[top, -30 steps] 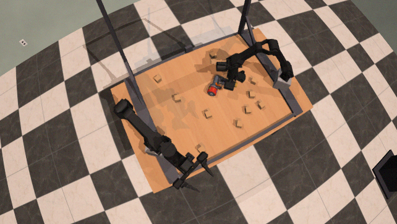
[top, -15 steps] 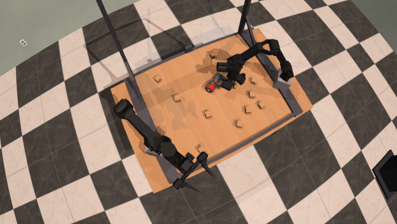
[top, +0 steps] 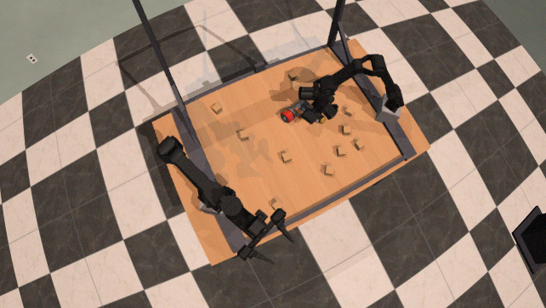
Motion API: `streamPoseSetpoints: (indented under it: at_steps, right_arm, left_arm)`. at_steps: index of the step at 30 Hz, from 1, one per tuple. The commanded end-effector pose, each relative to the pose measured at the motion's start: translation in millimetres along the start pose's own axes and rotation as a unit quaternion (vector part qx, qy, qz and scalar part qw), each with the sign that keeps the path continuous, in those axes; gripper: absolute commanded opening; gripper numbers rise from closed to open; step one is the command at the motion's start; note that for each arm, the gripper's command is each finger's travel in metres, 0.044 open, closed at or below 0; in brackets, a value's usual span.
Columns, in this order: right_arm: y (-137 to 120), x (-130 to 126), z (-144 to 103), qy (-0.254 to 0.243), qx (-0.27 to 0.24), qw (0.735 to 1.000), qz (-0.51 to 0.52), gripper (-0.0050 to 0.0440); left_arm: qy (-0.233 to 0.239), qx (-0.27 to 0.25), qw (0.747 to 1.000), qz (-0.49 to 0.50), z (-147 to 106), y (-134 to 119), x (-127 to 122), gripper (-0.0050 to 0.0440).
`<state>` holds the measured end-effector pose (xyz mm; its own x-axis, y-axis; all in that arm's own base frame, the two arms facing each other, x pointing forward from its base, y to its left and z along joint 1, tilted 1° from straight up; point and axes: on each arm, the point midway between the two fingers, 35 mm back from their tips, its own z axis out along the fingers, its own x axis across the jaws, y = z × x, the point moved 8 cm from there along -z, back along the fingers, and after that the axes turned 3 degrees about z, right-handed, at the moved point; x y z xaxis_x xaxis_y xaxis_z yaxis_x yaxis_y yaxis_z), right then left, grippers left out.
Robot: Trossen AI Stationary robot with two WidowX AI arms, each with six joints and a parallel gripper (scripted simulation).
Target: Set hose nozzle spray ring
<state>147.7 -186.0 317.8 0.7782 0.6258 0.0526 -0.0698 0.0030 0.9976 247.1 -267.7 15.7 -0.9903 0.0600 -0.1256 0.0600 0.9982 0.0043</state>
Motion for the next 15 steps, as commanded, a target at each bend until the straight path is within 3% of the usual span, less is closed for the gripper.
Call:
streamPoseSetpoints:
  at_steps: [1, 4, 13, 15]
  right_arm:
    - [5.8, 0.6, -0.6, 0.002, -0.009, 1.000, 0.000, 0.0406]
    - [5.8, 0.6, -0.6, 0.002, -0.009, 1.000, 0.000, 0.0406]
    - [5.8, 0.6, -0.6, 0.002, -0.009, 1.000, 0.000, 0.0406]
    - [5.8, 0.6, -0.6, 0.002, -0.009, 1.000, 0.000, 0.0406]
  left_arm:
    - [-0.015, 0.023, 0.999, 0.040, -12.1, -2.4, -6.7, 0.0170]
    - [-0.014, 0.021, 0.999, 0.024, -11.9, -2.9, -6.2, 0.0170]
    - [-0.018, 0.032, 0.992, 0.122, -12.4, -0.3, -6.6, 0.0170]
    - [-0.017, 0.030, 0.994, 0.106, -12.4, -0.8, -6.7, 0.0170]
